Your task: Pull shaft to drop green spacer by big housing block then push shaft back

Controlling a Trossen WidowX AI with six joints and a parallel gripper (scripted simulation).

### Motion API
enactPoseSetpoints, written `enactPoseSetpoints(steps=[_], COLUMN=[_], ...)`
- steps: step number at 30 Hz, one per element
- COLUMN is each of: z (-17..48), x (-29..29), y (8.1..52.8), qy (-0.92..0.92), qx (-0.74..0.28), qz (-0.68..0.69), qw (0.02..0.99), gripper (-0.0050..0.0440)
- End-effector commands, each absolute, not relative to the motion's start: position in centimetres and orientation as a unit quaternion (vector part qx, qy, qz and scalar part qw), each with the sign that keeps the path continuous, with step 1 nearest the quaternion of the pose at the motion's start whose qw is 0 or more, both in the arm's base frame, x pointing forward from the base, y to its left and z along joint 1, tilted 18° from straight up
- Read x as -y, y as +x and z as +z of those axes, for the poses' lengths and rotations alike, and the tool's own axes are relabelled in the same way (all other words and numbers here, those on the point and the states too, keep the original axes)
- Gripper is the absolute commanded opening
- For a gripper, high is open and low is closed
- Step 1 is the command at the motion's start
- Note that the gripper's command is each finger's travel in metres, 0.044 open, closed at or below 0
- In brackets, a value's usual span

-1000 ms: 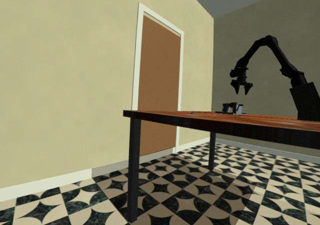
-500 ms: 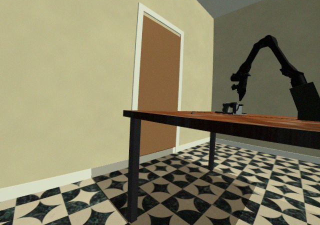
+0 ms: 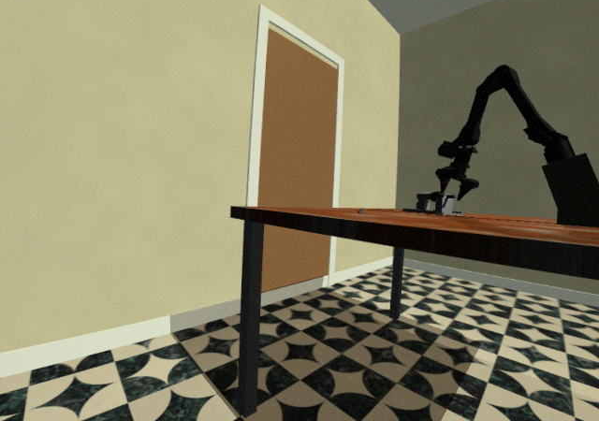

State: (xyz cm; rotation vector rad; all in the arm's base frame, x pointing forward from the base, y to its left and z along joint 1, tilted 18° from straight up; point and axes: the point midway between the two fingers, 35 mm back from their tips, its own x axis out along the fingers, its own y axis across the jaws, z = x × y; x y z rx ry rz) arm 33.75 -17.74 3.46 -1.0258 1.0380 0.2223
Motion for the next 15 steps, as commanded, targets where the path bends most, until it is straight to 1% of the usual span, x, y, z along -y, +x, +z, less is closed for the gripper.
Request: enactPoseSetpoints(steps=[1,2,4,7,15], z=[2.9,2.8,2.8,2.5,2.5], x=[17.5,17.5,17.5,17.4,16.9], y=[33.4,33.3,33.3,32.9,31.8], qy=[-0.563,-0.587,-0.587,-0.678,-0.821], qx=[-0.45,-0.443,-0.443,-0.415,-0.363], qz=[0.129,0.136,0.136,0.157,0.187], qw=[0.681,0.664,0.664,0.585,0.399], gripper=[0.044,0.044,0.044,0.044,0.044])
